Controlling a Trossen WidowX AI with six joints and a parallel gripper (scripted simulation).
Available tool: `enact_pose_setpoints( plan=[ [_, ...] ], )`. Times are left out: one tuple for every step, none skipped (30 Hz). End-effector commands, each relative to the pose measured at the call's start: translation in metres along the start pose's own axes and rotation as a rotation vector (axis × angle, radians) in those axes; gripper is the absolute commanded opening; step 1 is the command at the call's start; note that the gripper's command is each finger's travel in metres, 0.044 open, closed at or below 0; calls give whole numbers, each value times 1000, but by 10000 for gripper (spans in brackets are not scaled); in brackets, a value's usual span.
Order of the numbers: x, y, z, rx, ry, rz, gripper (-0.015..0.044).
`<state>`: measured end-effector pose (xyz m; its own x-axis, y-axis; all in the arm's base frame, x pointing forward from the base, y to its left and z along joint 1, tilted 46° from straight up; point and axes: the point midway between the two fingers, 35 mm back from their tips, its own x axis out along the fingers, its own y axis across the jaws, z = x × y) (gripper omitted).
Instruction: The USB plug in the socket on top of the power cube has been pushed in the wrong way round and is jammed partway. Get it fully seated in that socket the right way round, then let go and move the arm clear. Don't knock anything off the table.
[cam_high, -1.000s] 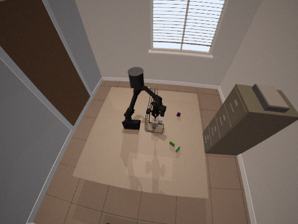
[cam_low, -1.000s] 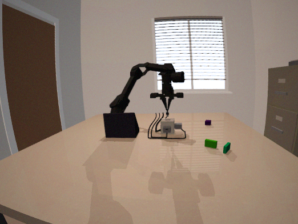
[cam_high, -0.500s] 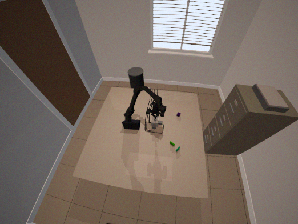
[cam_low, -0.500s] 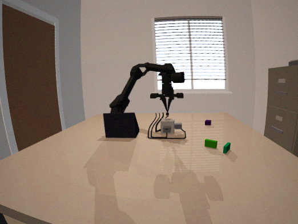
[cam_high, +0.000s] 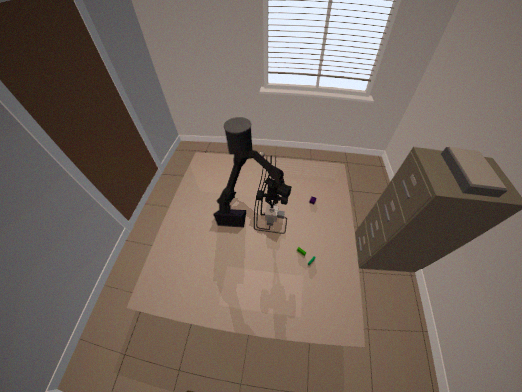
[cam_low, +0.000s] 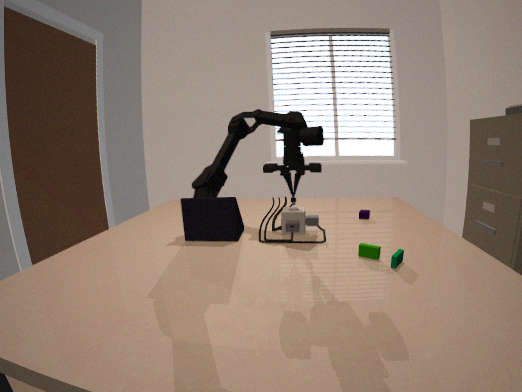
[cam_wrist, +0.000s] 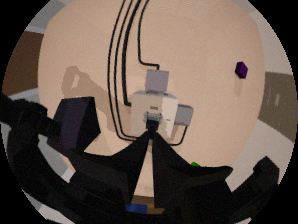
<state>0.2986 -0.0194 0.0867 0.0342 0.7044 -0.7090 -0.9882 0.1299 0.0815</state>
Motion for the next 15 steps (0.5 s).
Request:
enact_pose_setpoints(
  plan=[
    [0, 0, -1, -10, 5, -1, 0],
    [0, 0, -1, -10, 6, -1, 0],
    [0, 0, -1, -11, 6, -1, 0],
    [1, 0, -1, -12, 6, -2, 0],
    [1, 0, -1, -12, 7, -2, 0],
    [1, 0, -1, -13, 7, -2, 0],
    [1, 0, -1, -14, 8, -2, 0],
    [1, 0, -1, -14, 8, -2, 0],
    [1, 0, -1, -15, 9, -2, 0],
    [1, 0, -1, -15, 9, -2, 0],
    [1, 0, -1, -16, 9, -2, 0],
    [2, 0, -1, -17, 10, -2, 0],
    [2, 0, -1, -17, 10, -2, 0],
    [2, 0, -1, -18, 11, -2, 0],
    [2, 0, -1, -19, 11, -2, 0]
  ],
)
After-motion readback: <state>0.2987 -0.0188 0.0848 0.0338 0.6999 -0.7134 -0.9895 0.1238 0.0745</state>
